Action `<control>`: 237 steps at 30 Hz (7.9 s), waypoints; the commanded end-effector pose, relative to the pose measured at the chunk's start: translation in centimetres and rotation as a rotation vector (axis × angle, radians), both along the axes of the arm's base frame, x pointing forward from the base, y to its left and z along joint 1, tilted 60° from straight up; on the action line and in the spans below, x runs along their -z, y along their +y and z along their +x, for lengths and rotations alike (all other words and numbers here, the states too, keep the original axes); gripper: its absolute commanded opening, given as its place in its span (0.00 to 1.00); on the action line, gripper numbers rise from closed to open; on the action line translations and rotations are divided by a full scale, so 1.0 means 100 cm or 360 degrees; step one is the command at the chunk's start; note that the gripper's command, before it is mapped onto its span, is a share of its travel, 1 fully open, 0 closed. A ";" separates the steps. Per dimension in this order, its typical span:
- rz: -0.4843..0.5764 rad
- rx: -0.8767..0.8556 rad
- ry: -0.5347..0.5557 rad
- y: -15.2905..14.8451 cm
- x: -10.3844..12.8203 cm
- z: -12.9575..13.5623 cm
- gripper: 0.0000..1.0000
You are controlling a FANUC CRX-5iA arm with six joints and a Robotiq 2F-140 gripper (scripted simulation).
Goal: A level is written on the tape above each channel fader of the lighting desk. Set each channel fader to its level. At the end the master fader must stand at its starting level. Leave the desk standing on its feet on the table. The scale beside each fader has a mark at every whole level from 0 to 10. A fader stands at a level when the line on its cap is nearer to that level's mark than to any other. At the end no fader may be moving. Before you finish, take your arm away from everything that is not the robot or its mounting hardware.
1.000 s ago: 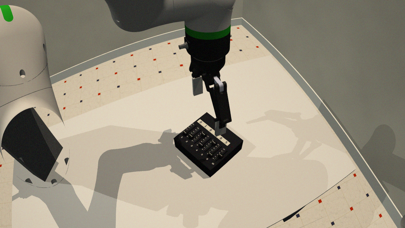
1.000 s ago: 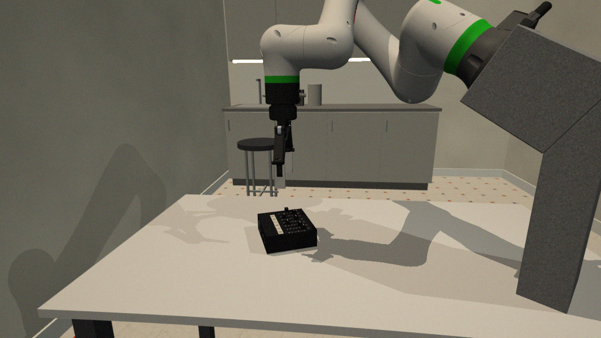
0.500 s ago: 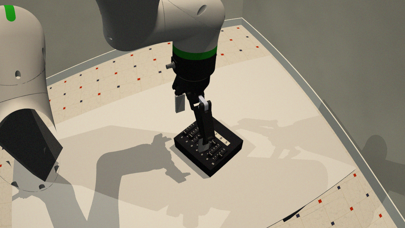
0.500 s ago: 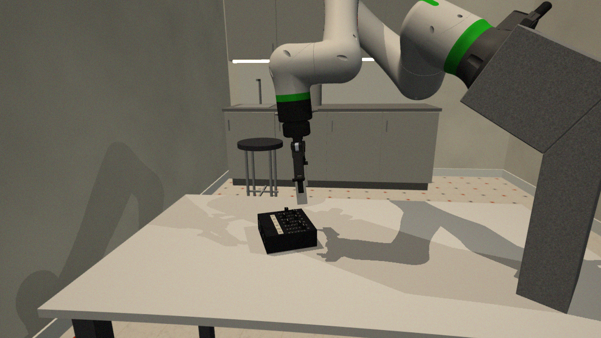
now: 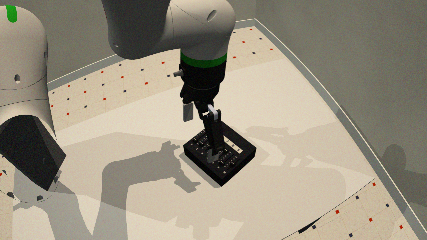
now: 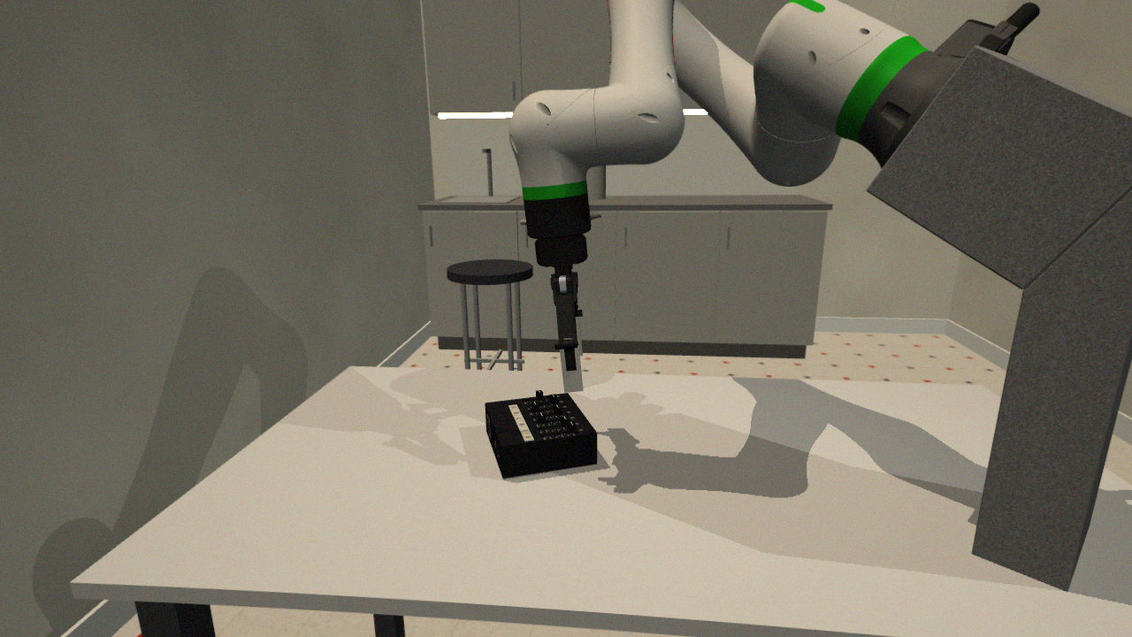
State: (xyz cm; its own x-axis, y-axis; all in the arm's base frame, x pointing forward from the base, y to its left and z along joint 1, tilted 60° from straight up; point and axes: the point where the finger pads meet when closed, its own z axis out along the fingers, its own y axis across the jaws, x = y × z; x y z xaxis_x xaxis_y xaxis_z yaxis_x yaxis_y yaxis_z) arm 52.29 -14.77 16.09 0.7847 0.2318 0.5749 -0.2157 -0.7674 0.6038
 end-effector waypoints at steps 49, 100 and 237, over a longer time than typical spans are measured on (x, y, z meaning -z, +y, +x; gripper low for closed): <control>0.0000 -0.0001 -0.0003 0.001 -0.001 0.000 1.00; 0.0002 0.0000 0.0006 -0.029 0.009 -0.036 1.00; -0.0317 -0.0348 0.0169 -0.021 -0.009 0.006 0.00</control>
